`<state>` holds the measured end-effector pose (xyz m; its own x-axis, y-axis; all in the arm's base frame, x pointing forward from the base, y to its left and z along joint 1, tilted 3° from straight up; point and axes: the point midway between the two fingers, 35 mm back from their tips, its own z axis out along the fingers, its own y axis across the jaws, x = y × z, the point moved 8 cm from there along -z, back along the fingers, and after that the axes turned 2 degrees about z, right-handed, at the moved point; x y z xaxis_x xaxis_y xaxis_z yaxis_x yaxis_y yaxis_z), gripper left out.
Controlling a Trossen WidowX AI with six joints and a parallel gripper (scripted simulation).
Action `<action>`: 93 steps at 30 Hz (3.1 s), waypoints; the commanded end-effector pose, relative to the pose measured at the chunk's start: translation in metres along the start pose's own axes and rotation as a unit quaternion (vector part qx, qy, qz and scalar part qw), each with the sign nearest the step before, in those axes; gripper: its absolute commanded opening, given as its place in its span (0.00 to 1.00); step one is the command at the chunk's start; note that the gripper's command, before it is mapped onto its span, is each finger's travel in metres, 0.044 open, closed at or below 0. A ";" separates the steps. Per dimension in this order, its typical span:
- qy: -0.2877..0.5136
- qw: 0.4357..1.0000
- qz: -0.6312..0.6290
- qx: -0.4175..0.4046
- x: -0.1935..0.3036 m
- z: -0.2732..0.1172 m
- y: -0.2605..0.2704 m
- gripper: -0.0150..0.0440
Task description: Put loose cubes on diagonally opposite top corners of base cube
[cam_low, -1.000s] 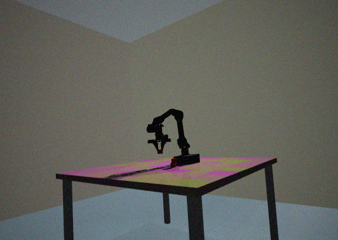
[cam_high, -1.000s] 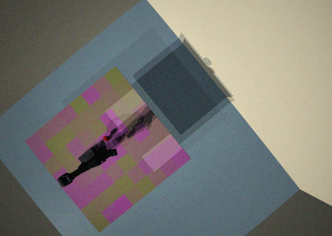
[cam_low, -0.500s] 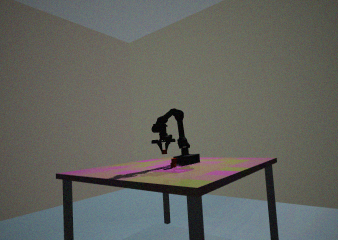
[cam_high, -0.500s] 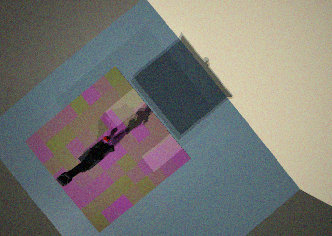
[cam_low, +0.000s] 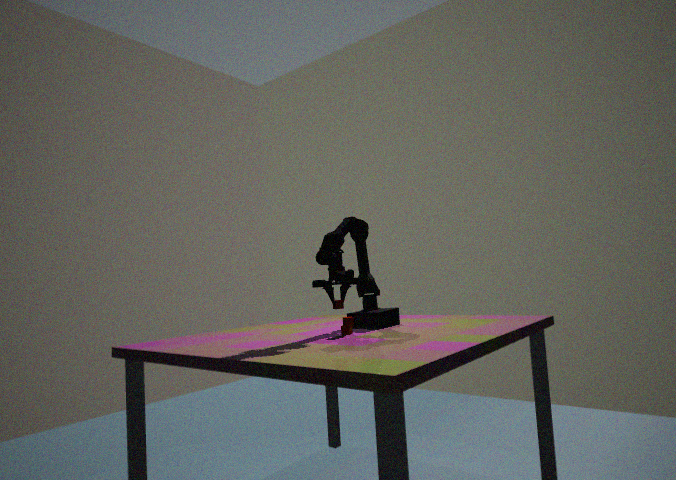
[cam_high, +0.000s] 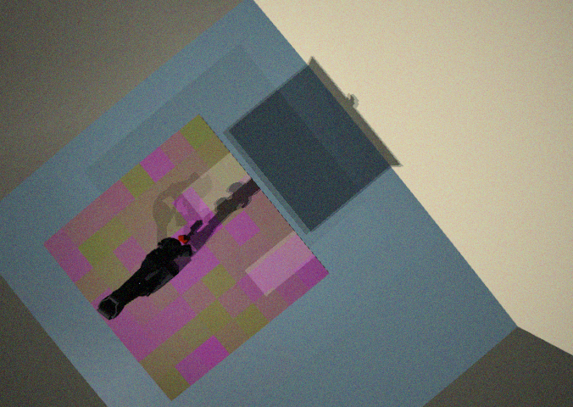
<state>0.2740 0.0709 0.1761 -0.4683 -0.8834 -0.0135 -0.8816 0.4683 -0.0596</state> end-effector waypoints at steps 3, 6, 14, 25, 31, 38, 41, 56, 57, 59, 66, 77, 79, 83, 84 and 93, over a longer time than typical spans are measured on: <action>0.001 1.000 0.013 0.003 -0.013 0.001 0.012 0.43; 0.001 1.000 0.017 0.003 -0.018 0.002 0.017 0.43; 0.001 1.000 0.017 0.003 -0.018 0.019 0.018 0.43; 0.001 1.000 0.018 0.003 -0.017 0.032 0.019 0.43; 0.001 1.000 0.018 0.003 -0.017 0.036 0.019 0.43; 0.001 1.000 0.017 0.003 -0.018 0.056 0.018 0.43; 0.001 1.000 0.017 0.003 -0.018 0.062 0.018 0.43; 0.001 1.000 0.017 0.003 -0.018 0.064 0.018 0.43; 0.001 1.000 0.017 0.003 -0.018 0.064 0.018 0.43; 0.001 1.000 0.017 0.003 -0.018 0.064 0.018 0.43; 0.001 1.000 0.017 0.003 -0.018 0.064 0.018 0.48; 0.000 1.000 0.017 0.001 -0.018 0.056 0.018 0.60; 0.000 1.000 0.017 0.001 -0.018 0.053 0.018 0.60; 0.000 1.000 0.017 0.001 -0.018 0.046 0.018 0.60; 0.000 1.000 0.017 0.001 -0.018 0.045 0.018 0.60; 0.000 1.000 0.017 0.001 -0.018 0.029 0.018 0.60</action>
<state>0.2678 0.0945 0.1396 -0.4949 -0.8689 -0.0103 -0.8673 0.4946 -0.0561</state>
